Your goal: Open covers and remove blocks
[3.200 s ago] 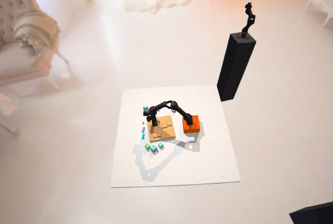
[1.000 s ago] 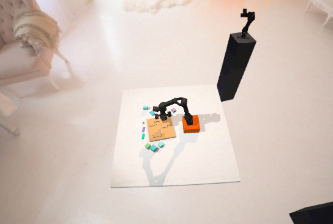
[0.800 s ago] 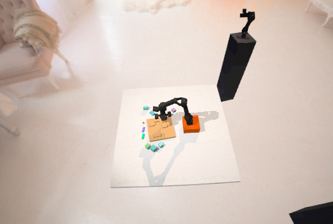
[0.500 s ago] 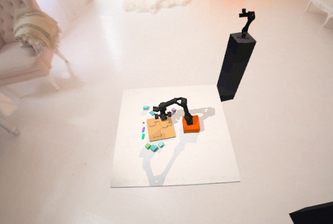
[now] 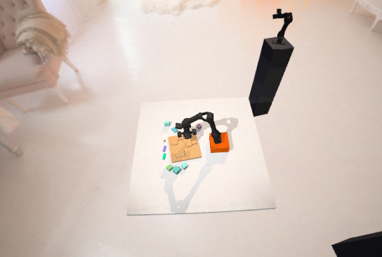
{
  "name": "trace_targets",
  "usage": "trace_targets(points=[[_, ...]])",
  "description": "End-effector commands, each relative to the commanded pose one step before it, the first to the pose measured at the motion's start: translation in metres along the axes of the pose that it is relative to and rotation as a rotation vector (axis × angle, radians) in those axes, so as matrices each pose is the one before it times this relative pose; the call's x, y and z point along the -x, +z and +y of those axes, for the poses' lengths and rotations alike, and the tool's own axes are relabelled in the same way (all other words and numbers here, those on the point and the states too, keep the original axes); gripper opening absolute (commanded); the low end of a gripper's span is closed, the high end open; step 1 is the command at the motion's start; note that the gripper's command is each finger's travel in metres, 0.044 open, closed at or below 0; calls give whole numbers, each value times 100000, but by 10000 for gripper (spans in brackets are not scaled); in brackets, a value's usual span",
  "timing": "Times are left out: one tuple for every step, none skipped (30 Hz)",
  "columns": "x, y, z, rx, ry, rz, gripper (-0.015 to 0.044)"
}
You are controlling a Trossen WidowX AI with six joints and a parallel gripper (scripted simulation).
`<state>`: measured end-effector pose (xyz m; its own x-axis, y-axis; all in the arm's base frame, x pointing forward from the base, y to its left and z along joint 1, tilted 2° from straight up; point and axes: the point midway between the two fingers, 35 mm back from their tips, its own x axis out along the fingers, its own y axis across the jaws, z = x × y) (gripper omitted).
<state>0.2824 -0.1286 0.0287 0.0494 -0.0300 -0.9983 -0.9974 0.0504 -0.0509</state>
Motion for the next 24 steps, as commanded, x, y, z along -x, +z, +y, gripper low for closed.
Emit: trace_targets(points=[[-501, 103, 54, 591, 140, -512, 0], [-100, 0, -3, 0, 0, 0, 0], [-100, 0, -3, 0, 0, 0, 0], [-100, 0, -3, 0, 0, 0, 0], [-100, 0, -2, 0, 0, 0, 0], [-100, 1, -2, 0, 0, 0, 0], [-100, 1, -2, 0, 0, 0, 0], [-100, 1, -1, 0, 1, 0, 0], [-100, 1, -1, 0, 1, 0, 0], [-100, 1, 0, 0, 1, 0, 0], [-100, 1, 0, 0, 1, 0, 0], [-99, 1, 0, 0, 1, 0, 0], [-99, 2, 1, 0, 1, 0, 0], [-99, 2, 1, 0, 1, 0, 0], [-99, 2, 1, 0, 1, 0, 0], [-99, 2, 2, 0, 1, 0, 0], [-99, 2, 2, 0, 1, 0, 0], [-99, 2, 2, 0, 1, 0, 0], [-99, 2, 3, 0, 1, 0, 0], [-99, 2, 3, 0, 1, 0, 0], [-99, 3, 3, 0, 1, 0, 0], [-98, 3, 4, 0, 1, 0, 0], [-98, 3, 4, 0, 1, 0, 0], [-98, 3, 4, 0, 1, 0, 0]])
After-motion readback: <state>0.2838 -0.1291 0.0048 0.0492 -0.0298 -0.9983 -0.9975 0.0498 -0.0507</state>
